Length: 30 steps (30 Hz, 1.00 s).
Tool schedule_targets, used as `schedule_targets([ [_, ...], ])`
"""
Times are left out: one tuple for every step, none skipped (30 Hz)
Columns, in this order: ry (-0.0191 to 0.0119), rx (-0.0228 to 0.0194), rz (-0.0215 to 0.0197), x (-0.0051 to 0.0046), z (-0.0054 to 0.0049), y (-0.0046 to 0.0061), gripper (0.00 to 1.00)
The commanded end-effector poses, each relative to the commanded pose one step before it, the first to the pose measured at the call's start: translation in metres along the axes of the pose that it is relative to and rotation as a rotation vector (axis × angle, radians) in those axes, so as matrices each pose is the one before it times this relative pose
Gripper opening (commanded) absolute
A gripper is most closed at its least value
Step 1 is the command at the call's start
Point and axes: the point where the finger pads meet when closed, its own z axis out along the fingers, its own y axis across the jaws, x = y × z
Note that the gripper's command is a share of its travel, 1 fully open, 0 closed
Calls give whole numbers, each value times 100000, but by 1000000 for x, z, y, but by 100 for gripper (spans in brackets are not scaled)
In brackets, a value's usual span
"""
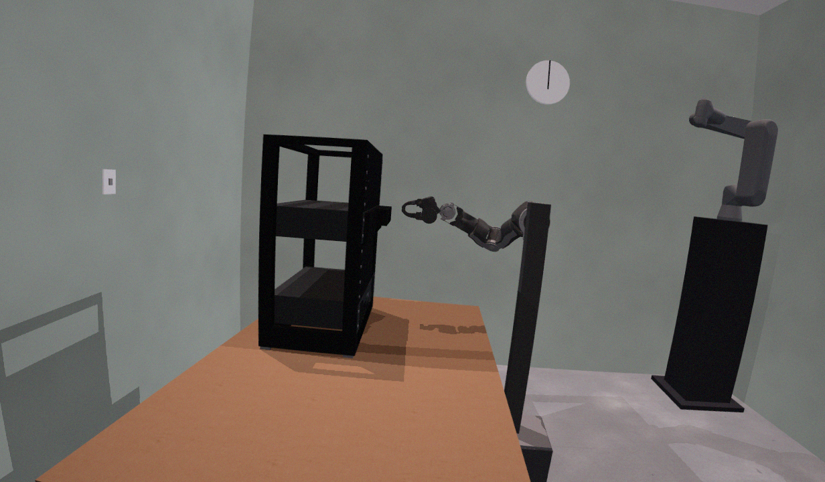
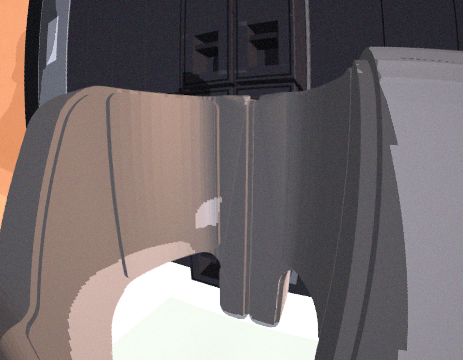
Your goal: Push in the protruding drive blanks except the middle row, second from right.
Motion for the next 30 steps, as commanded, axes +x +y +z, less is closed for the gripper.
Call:
schedule_targets([
  [547,306,-151,1579,202,-165,0],
  [0,0,0,0,0,0,0],
  [0,-39,-23,116,-85,139,0],
  [0,-253,-147,746,-549,889,0],
  [-2,-16,-12,1293,-426,123,0],
  [-4,-2,3,2224,-717,119,0],
  [-5,1,-2,3329,-1052,169,0],
  [-7,0,1,4453,-1417,231,0],
  [-9,-1,3,5564,-1775,291,0],
  [-10,0,2,6614,-2103,343,0],
  [-11,-1,4,7525,-2396,392,0],
  [-12,1,1,8278,-2625,426,0],
  [-12,0,3,8789,-2791,455,0],
  [-12,0,3,9035,-2869,468,0],
  [-11,0,4,8760,-2781,454,0],
  [0,0,0,0,0,0,0],
  [0,0,0,0,0,0,0],
  [-9,-2,5,7960,-2532,416,0],
  [-8,1,1,6906,-2186,354,0],
  [-6,-2,5,5646,-1798,297,0],
  [-5,1,1,4290,-1357,219,0],
  [-1,336,81,2785,-319,-807,0],
  [0,241,58,1575,-96,-601,0],
  [-3,-318,-73,810,-797,937,0],
  [-1,-72,-16,135,-165,210,0],
  [1,117,28,-48,368,-332,0],
  [3,272,66,-109,1466,-771,0],
  [4,4,1,9,2302,4,0],
  [6,6,1,15,3827,7,0],
  [8,8,1,23,5296,10,0],
])
